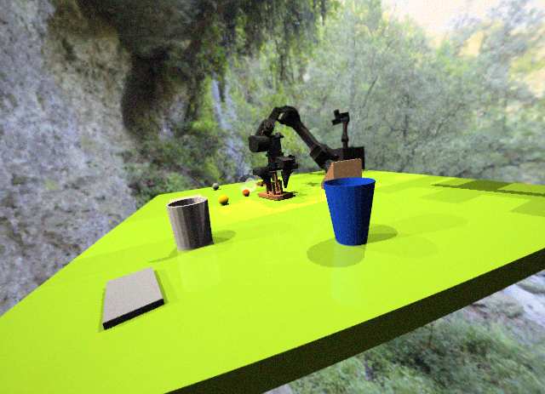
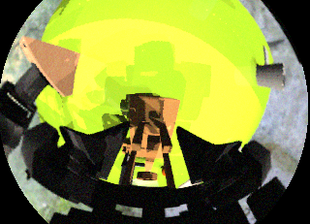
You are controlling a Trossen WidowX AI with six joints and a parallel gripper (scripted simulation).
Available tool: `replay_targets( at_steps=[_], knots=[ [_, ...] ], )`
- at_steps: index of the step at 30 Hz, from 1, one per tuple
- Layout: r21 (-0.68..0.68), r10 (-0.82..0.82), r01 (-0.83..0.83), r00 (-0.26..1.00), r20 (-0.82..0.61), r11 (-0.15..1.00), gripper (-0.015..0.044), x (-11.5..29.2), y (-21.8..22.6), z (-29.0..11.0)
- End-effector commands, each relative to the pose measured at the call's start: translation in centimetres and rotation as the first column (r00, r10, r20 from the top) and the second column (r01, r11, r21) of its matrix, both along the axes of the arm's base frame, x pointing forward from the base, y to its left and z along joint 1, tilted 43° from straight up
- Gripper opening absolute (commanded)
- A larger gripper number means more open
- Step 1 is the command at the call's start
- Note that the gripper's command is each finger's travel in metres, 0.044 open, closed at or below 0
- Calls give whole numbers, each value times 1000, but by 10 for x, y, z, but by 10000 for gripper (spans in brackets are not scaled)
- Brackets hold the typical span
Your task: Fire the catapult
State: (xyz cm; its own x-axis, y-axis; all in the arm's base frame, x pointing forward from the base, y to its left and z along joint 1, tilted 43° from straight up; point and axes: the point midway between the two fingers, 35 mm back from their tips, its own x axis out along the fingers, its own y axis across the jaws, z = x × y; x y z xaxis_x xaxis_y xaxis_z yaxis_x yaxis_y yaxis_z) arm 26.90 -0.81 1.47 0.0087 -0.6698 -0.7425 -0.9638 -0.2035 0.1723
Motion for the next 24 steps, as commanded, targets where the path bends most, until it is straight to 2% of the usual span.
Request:
replay_targets(
  at_steps=[1,5,11,15,20,24],
  knots=[
    [0,0,0,1000,1,1000,256,0,0,0],
    [0,0,0,1000,1,1000,151,0,0,0],
    [0,0,0,1000,1,1000,111,0,0,0],
    [3,0,0,1000,-3,1000,6,0,27,28],
    [2,-4,4,1000,-1,1000,0,0,35,36],
    [11,-85,84,994,73,996,0,14,57,23]
  ],
)
